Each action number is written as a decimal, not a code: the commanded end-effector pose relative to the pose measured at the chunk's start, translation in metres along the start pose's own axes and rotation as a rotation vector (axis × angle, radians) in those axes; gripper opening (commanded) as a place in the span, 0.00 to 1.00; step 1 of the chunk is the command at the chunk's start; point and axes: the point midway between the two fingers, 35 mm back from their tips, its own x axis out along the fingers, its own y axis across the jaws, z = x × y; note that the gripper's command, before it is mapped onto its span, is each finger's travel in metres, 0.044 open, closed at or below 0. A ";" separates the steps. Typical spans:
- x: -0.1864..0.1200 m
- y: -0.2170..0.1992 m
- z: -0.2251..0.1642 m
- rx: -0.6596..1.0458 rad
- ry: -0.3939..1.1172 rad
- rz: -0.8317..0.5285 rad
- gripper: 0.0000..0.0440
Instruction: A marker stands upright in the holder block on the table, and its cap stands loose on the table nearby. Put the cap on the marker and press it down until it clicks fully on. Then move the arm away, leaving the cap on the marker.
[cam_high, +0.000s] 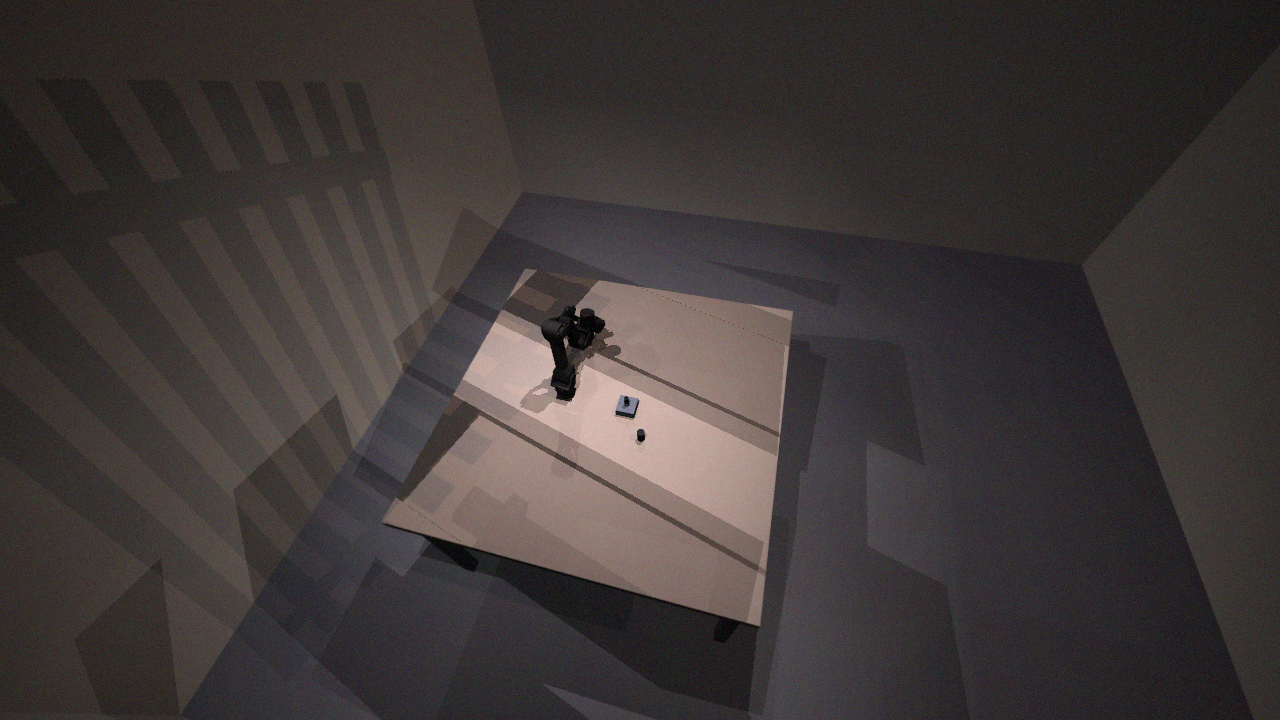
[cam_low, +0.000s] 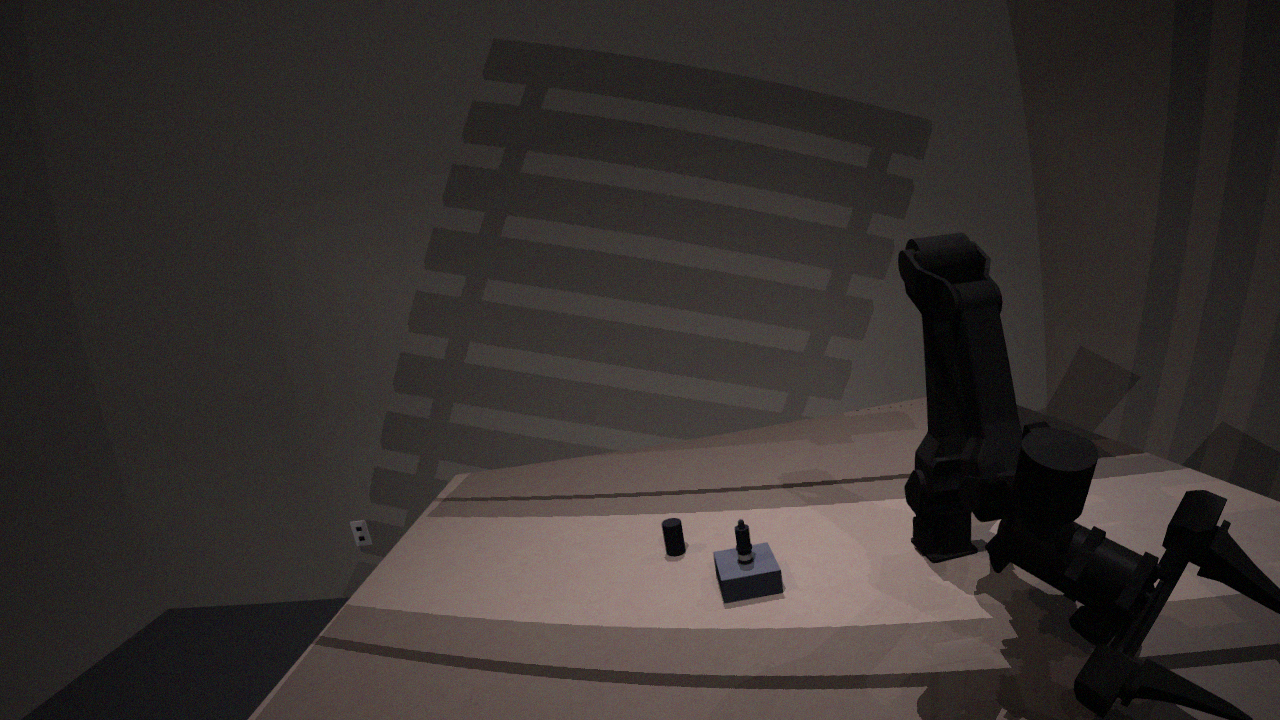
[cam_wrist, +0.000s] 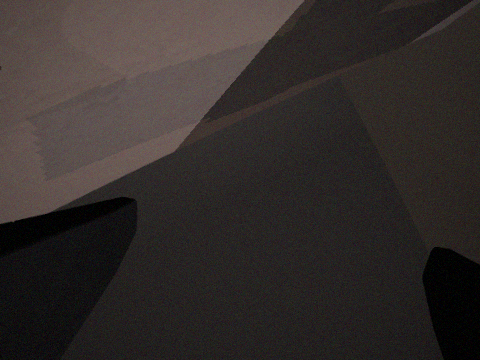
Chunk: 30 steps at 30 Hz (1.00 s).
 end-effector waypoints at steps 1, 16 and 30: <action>-0.001 0.002 -0.001 0.004 -0.003 0.006 0.85; -0.013 0.037 -0.025 0.054 -0.043 0.118 0.61; -0.039 0.067 -0.058 0.081 -0.062 0.223 0.71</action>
